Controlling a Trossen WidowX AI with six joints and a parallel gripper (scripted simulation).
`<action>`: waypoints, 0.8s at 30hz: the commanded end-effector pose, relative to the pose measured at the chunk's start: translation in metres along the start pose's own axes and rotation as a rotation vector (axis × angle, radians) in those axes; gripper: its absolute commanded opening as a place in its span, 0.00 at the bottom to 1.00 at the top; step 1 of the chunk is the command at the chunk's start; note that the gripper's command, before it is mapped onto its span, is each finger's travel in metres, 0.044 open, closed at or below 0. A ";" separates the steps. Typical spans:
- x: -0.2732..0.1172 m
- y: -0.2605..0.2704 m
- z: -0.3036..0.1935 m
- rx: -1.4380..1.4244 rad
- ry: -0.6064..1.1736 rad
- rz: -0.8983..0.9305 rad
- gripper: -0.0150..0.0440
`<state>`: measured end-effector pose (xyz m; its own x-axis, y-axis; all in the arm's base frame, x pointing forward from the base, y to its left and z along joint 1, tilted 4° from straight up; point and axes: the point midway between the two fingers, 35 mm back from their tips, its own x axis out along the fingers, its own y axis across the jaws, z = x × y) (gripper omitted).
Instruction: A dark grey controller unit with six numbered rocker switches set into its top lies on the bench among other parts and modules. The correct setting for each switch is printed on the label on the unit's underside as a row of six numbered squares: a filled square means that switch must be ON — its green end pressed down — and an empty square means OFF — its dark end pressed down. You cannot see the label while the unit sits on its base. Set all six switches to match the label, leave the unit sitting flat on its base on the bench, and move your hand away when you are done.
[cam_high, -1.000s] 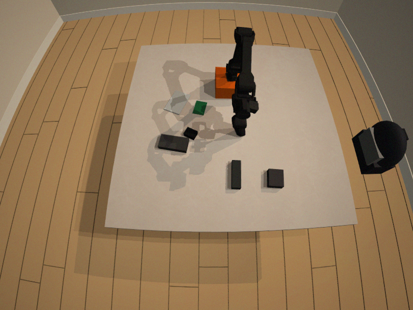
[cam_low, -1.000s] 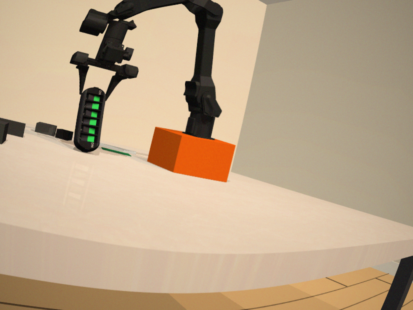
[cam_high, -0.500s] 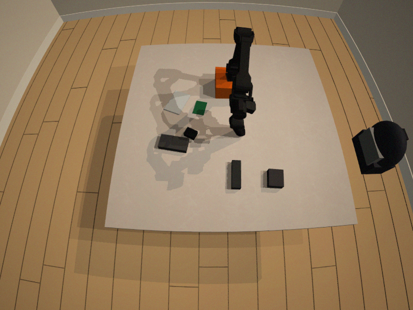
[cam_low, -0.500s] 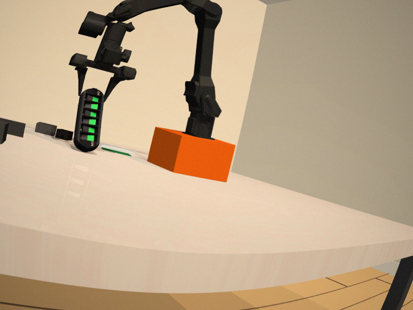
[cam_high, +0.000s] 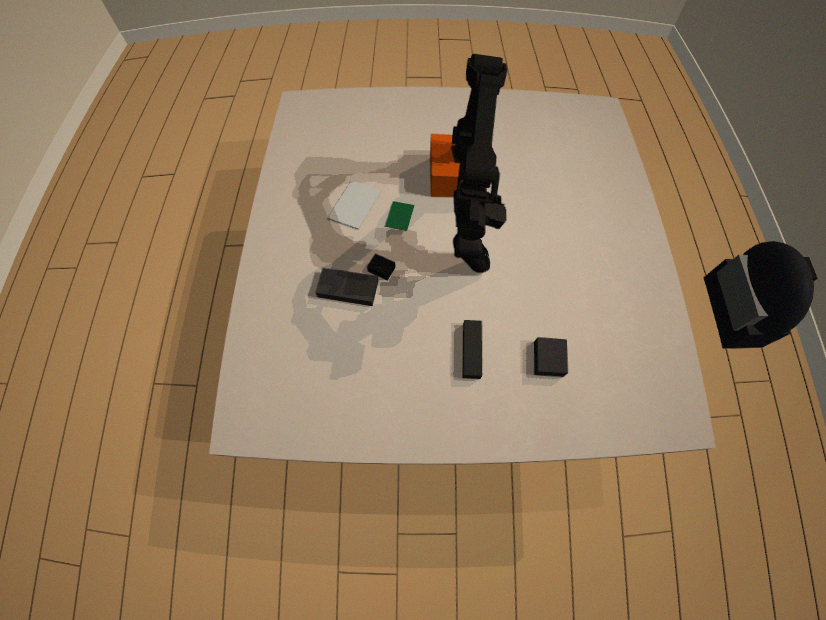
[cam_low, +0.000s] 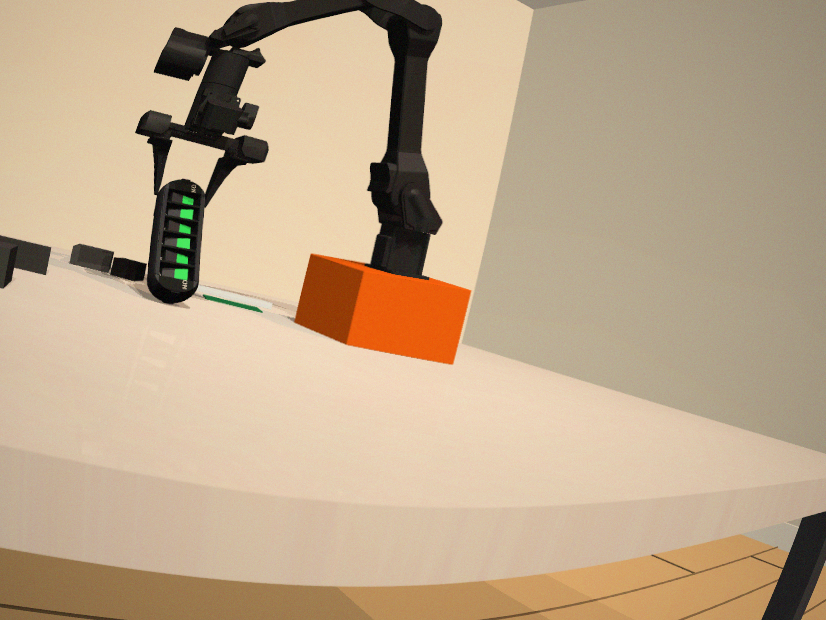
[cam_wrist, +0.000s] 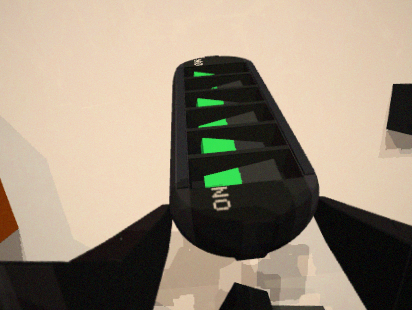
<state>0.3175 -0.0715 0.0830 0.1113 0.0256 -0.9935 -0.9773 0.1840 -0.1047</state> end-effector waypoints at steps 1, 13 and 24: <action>0.008 0.003 0.000 -0.009 -0.006 0.019 0.83; 0.013 0.003 -0.009 -0.009 -0.005 0.019 0.83; 0.017 0.003 -0.016 -0.009 -0.004 0.019 0.83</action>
<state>0.3155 -0.0896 0.0740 0.1124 0.0190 -0.9935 -0.9765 0.1869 -0.1069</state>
